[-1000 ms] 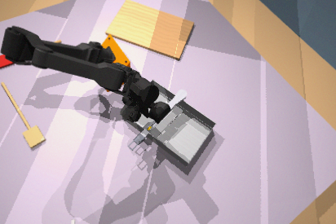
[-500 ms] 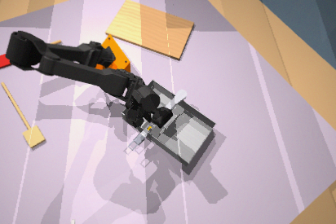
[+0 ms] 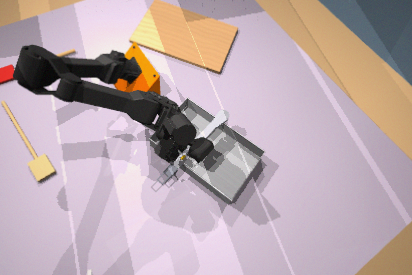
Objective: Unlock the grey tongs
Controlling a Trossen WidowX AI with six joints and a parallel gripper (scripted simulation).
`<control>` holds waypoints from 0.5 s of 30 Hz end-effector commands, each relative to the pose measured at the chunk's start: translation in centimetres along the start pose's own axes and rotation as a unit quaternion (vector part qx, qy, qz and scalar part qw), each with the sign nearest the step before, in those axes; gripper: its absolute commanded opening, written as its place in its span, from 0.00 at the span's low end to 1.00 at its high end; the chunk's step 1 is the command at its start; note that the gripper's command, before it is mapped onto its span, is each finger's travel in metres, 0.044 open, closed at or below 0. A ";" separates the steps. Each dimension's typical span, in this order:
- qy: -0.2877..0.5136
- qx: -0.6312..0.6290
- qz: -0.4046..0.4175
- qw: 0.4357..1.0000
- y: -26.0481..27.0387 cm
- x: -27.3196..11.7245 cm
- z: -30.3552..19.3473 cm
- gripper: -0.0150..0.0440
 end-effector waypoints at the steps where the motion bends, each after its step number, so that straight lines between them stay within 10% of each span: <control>1: 0.002 -0.002 -0.003 1.000 -0.3 0.8 -0.1 0.69; 7: 0.001 -0.002 -0.002 1.000 -0.4 1.2 -0.1 0.69; 15: -0.001 -0.001 -0.001 1.000 -0.2 0.9 0.0 0.41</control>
Point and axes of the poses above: the point midway between the two fingers, 35 mm back from their tips, its own x axis out along the fingers, its own y axis across the jaws, z = x × y, the point moved 7 cm from there along -x, back along the fingers, and after that the axes turned 14 degrees about -x, right-handed, at the moved point
